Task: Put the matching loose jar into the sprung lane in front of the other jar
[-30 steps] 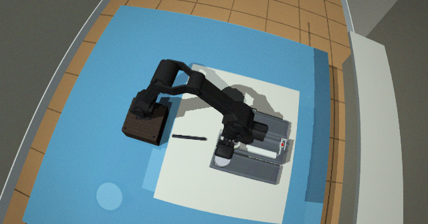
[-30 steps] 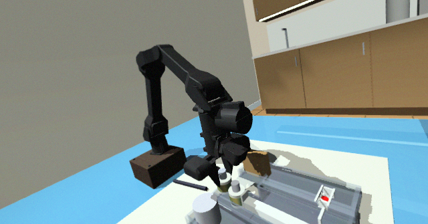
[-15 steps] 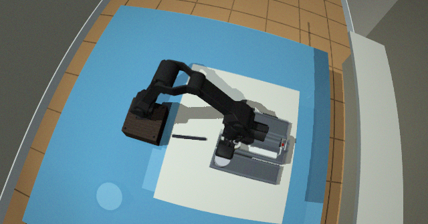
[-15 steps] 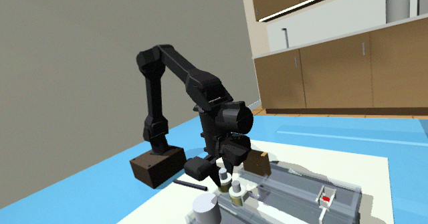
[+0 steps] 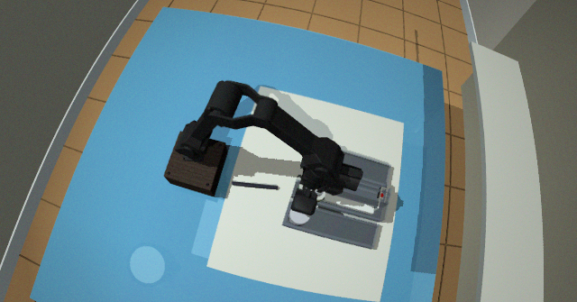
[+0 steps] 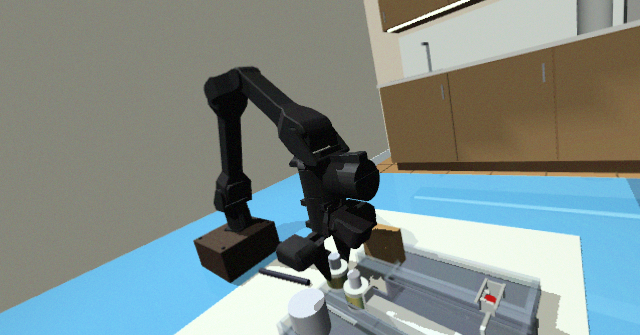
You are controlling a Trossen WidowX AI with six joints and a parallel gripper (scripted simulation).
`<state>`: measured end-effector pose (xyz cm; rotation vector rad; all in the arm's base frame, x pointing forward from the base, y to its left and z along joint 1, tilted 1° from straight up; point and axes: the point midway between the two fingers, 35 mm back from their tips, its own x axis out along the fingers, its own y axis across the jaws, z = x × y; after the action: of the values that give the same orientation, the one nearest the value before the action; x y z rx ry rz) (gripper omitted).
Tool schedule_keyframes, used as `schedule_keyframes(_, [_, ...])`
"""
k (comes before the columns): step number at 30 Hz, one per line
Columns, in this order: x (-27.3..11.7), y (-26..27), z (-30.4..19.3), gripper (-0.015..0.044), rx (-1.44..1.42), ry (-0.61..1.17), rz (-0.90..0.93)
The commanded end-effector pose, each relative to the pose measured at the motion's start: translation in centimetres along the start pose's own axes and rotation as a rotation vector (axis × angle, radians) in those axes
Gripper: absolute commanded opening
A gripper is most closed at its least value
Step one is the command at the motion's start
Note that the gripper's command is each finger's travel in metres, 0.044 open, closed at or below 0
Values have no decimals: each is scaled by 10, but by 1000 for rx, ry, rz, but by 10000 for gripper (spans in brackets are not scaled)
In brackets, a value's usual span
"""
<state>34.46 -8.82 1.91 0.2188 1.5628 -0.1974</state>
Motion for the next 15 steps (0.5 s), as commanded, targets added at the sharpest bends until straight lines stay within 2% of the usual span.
schedule_keyframes(1, [-1,-1,9,0,2,-32,-5])
schedule_keyframes(15, [4,-1,9,0,2,-32,-5])
